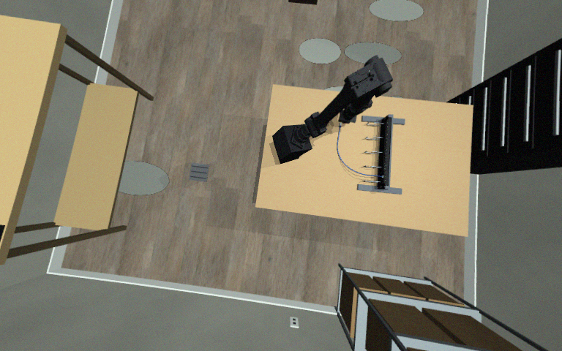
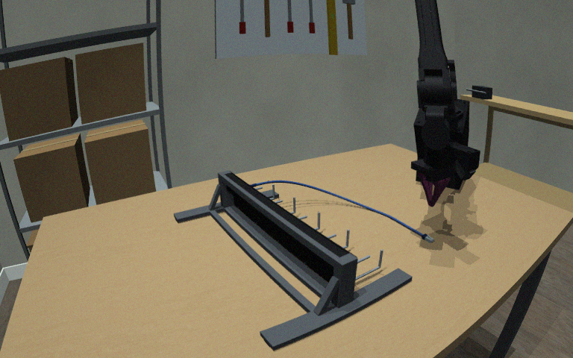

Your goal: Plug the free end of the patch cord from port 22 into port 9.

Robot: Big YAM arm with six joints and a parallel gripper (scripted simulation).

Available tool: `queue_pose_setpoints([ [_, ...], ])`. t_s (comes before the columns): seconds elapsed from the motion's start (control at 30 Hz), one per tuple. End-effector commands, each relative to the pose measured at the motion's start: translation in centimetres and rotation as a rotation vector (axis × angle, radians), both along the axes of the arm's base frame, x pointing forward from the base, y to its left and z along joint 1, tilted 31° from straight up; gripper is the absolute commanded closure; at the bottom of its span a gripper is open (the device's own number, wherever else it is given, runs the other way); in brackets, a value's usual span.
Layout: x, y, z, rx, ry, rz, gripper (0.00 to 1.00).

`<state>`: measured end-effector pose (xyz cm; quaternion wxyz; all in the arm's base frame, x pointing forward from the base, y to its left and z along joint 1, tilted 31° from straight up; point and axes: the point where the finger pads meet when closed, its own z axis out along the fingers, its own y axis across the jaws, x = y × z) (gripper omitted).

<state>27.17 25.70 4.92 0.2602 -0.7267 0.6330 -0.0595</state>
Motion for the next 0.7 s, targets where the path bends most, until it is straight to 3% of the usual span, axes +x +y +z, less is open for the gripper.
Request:
queue_pose_setpoints([
  [0.0,1.19,0.7,2.21,0.018,-0.043,0.018,1.0],
  [0.67,1.45,0.69,2.5,0.026,-0.044,0.007,1.0],
])
